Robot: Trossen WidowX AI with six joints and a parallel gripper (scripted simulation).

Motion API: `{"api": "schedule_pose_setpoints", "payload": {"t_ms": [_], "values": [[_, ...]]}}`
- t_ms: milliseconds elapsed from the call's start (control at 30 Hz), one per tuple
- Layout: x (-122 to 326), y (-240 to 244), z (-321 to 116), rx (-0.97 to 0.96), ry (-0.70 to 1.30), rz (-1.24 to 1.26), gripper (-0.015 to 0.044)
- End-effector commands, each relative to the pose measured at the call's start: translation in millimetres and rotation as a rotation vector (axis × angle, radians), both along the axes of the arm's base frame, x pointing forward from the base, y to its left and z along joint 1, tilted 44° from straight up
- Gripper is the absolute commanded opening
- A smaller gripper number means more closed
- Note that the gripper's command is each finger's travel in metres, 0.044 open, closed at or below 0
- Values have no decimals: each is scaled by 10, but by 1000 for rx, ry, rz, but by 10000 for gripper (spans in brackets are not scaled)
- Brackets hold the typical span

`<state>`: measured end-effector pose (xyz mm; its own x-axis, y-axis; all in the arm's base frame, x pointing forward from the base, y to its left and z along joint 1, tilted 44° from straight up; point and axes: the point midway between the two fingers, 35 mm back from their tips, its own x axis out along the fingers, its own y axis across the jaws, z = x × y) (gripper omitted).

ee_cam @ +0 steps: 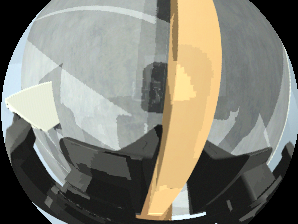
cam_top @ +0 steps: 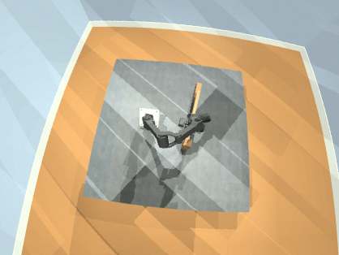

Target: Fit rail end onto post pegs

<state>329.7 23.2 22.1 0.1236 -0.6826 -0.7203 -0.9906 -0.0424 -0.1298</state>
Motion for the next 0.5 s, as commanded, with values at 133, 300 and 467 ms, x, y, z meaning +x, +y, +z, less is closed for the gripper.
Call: {"api": "schedule_pose_setpoints", "payload": {"t_ms": [133, 300, 467], "values": [[-2, -15, 35, -3, 0, 6, 0], [-3, -23, 45, -3, 0, 6, 0], [-3, -23, 47, -3, 0, 6, 0]]}}
